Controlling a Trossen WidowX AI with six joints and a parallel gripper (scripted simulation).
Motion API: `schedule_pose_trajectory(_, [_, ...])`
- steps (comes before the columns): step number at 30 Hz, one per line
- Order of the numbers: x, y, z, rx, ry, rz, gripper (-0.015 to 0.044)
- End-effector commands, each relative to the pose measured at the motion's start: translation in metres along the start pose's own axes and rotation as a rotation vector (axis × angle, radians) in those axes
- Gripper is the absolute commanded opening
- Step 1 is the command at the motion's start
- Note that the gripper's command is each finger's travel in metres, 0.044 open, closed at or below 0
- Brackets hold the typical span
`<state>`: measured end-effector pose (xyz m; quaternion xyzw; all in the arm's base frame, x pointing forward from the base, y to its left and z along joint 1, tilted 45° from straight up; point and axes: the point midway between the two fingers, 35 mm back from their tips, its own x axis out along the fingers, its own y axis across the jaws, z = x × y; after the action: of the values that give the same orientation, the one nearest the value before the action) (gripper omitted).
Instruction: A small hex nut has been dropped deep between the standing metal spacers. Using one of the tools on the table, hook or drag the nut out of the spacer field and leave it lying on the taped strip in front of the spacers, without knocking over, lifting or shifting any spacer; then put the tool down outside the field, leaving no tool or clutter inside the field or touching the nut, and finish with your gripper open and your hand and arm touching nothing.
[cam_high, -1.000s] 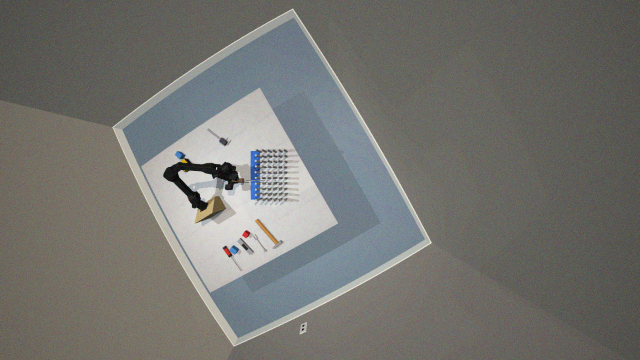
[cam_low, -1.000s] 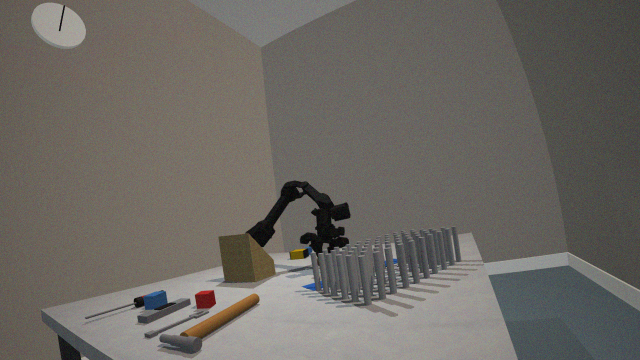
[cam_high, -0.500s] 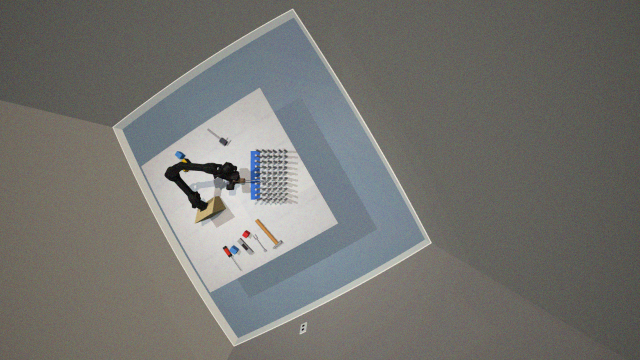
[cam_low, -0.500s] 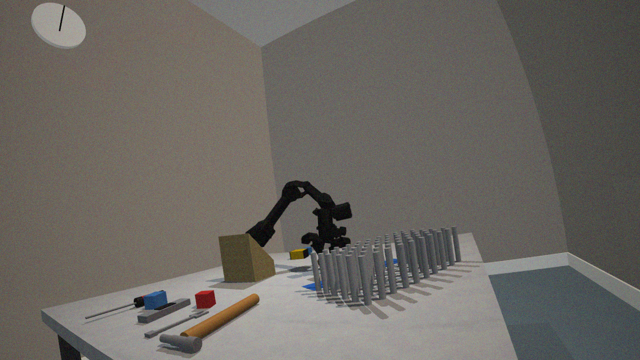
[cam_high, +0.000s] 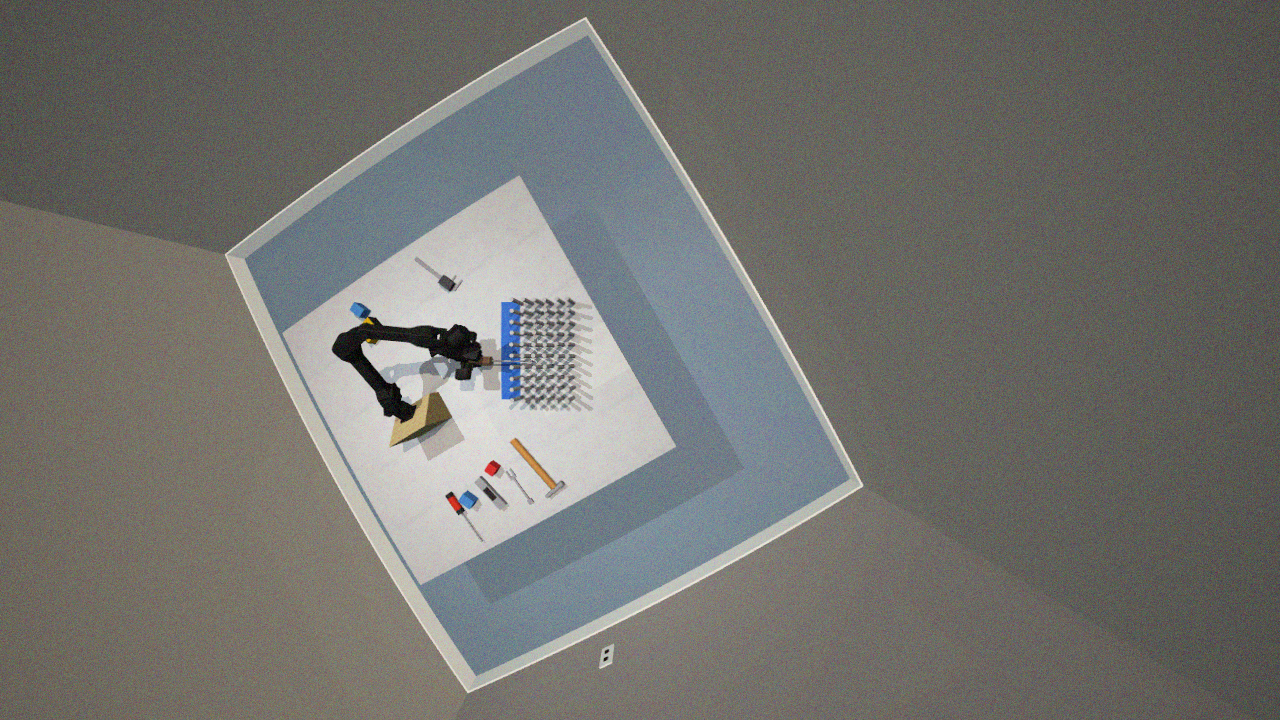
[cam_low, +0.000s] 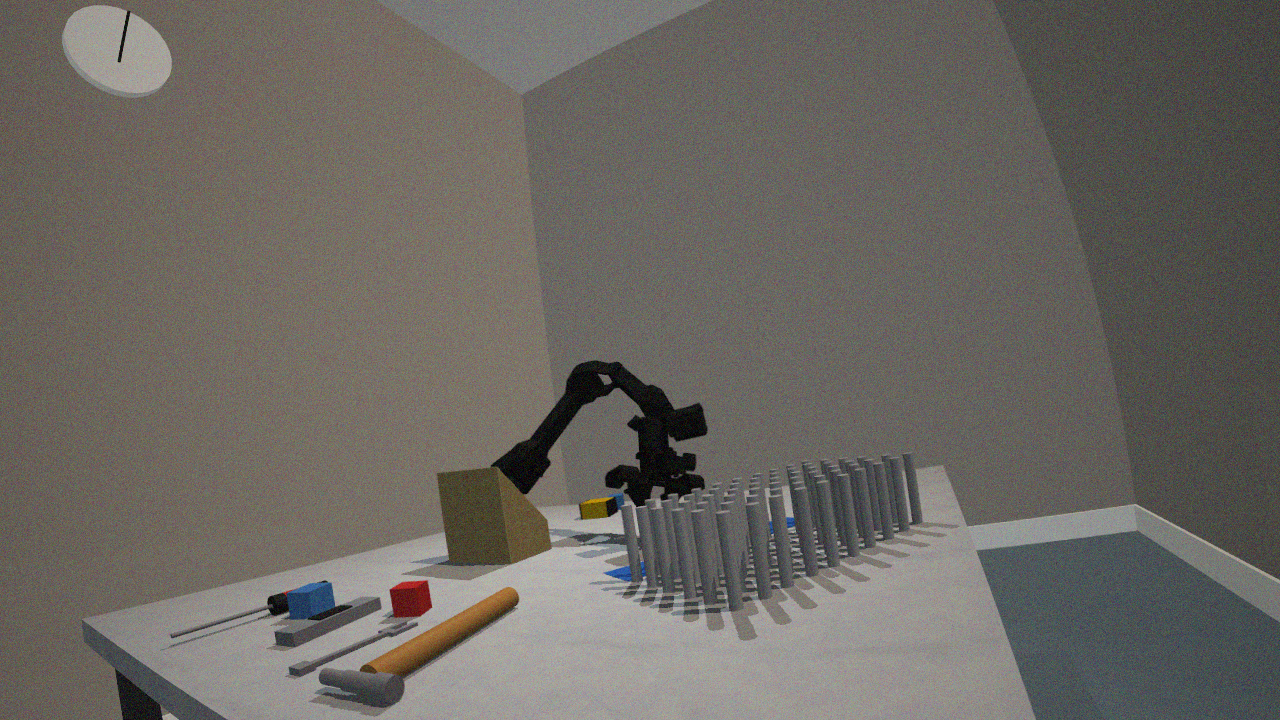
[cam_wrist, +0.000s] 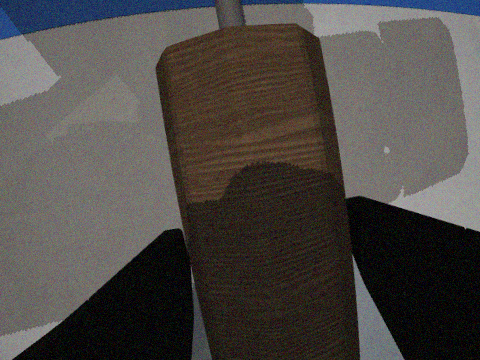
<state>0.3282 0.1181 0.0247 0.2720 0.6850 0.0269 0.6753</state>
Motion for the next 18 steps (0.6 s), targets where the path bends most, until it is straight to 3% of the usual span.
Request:
schedule_pose_trajectory(1, [0.000,0.001,0.004,-0.006,-0.005,0.003,0.0000])
schedule_pose_trajectory(18, [0.003,0.001,0.015,-0.006,-0.006,0.003,0.0000])
